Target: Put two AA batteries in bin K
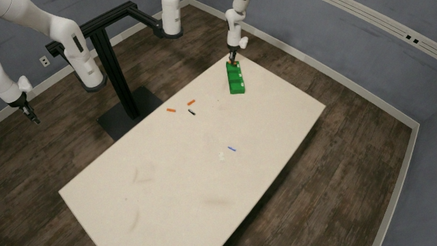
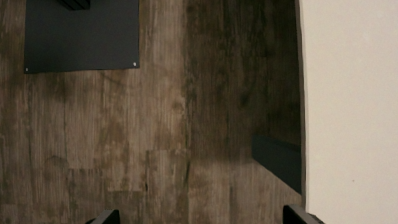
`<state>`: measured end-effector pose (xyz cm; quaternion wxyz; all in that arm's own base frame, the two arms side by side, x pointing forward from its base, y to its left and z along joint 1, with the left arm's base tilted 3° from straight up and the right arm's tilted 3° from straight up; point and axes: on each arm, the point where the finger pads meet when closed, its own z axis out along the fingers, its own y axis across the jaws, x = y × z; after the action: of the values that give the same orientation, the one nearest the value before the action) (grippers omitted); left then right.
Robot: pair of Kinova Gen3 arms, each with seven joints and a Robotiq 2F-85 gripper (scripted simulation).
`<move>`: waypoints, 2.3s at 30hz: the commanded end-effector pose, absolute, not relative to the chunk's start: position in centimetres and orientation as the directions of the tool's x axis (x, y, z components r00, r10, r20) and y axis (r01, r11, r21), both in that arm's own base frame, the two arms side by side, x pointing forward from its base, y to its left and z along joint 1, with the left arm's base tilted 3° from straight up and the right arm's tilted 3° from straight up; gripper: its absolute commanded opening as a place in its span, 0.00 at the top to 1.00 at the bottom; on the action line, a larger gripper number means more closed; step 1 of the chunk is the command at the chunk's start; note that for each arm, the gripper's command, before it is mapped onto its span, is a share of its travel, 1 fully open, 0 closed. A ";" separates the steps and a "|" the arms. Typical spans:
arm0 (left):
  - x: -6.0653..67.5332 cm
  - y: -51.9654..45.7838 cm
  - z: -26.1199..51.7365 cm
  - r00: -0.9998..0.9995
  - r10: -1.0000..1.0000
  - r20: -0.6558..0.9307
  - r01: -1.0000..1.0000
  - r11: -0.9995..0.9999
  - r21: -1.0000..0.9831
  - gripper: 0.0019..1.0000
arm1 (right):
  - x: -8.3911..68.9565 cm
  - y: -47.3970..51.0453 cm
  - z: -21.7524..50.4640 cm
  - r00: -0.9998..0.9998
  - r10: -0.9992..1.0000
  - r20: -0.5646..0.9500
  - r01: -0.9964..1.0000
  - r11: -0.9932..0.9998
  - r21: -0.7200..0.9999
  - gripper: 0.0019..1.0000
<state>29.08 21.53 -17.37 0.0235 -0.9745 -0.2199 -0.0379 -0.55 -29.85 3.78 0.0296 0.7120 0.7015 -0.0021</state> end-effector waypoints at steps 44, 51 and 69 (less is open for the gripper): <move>29.3 21.8 -21.1 0.688 0.723 0.062 0.724 -0.690 -0.003 0.82 | -0.5 -29.9 3.8 0.016 0.999 -0.045 0.999 -0.014 0.039 0.00; 29.3 21.8 -21.8 0.688 0.723 0.062 0.724 -0.690 -0.003 0.82 | -0.5 -29.9 3.8 0.016 0.999 -0.045 0.999 -0.014 0.039 0.00; 29.3 21.8 -21.8 0.688 0.723 0.062 0.724 -0.690 -0.003 0.72 | -0.5 -29.9 3.8 0.016 0.999 -0.045 0.999 -0.014 0.039 0.00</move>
<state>29.27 21.75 -21.81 0.0136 -0.9187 -0.3937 -0.0270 -0.55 -29.85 3.78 0.0296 0.7120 0.7015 -0.0021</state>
